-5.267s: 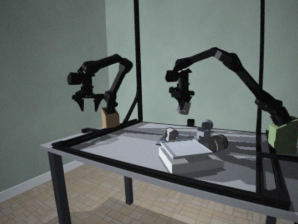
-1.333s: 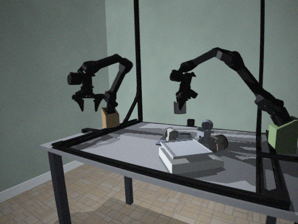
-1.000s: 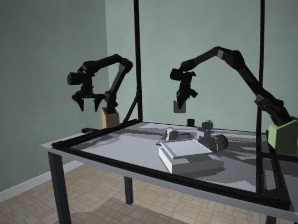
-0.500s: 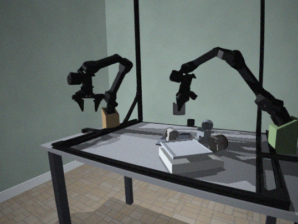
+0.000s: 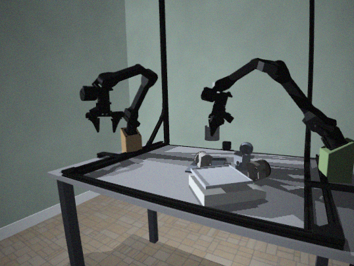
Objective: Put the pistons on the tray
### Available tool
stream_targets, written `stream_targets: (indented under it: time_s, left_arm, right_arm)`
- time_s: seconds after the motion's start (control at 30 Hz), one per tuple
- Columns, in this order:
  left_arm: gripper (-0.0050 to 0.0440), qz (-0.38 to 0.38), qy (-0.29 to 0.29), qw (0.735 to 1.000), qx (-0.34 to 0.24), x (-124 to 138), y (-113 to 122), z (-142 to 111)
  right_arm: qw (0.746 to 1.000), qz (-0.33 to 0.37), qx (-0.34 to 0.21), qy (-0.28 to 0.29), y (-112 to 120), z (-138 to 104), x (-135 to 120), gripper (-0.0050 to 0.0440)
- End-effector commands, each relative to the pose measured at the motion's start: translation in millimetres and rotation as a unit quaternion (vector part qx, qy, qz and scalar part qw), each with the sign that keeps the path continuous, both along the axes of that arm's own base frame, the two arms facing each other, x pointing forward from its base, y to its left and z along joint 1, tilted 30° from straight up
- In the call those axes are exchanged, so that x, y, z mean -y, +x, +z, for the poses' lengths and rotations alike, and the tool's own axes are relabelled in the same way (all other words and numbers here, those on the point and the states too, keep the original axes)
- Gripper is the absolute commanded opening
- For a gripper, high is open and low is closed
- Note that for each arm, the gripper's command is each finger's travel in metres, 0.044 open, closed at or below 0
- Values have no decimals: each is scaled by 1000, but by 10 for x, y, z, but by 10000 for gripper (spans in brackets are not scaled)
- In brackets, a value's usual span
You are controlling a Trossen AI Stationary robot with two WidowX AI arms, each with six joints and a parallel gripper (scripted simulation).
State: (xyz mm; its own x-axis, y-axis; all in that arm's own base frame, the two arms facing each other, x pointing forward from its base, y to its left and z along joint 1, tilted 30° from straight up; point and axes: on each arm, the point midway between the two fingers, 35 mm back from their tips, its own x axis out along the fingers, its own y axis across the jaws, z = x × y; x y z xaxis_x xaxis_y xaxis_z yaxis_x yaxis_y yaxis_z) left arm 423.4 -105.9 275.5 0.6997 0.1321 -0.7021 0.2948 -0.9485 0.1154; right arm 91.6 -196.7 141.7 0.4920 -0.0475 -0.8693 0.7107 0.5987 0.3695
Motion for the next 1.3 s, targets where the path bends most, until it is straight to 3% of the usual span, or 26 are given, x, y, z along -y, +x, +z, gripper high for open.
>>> stream_targets:
  time_s: [0.0, 1.27]
  left_arm:
    - [158, -1, 0, 1000, 1, -3, 43, -51]
    - [158, -1, 0, 1000, 1, -52, 368, -493]
  right_arm:
    - [1000, 1, 1, 0, 3, 1, -2, 440]
    - [1000, 1, 1, 0, 3, 1, -2, 440]
